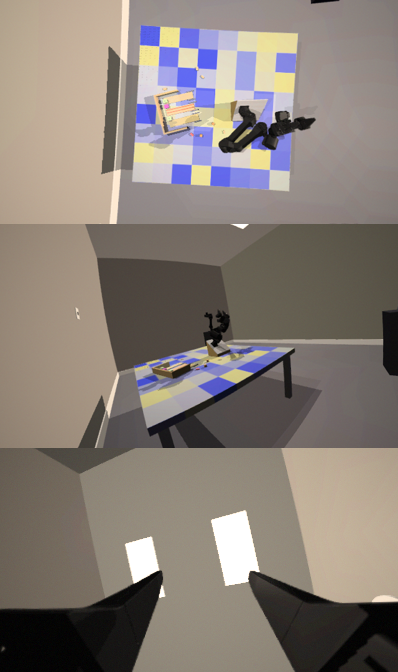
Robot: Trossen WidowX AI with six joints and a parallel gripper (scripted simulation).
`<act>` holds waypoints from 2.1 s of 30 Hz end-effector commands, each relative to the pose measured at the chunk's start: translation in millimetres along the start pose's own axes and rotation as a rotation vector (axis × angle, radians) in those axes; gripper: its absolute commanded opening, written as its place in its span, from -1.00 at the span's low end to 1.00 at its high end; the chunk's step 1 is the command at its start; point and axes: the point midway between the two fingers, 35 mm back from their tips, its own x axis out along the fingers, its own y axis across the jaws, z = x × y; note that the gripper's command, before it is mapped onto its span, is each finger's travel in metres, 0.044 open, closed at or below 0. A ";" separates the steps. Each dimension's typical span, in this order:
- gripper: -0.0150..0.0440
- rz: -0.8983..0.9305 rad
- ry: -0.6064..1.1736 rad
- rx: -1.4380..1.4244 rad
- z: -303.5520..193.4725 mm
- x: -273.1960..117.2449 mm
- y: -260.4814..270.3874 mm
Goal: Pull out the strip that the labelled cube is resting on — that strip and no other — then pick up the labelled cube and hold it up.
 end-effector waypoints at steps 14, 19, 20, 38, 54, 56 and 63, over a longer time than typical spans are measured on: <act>0.86 -0.187 -0.539 1.187 97.8 50.9 -79.6; 0.86 -0.132 -0.839 1.541 137.4 49.8 -129.3; 0.86 -0.115 -0.890 1.589 143.4 48.2 -137.7; 0.86 0.674 -1.877 2.082 226.8 -48.9 -286.3; 0.86 2.024 -2.191 1.518 252.1 -224.5 -358.6; 0.86 2.127 -2.163 1.437 252.2 -240.4 -360.2; 0.86 2.137 -2.160 1.428 252.2 -242.0 -360.3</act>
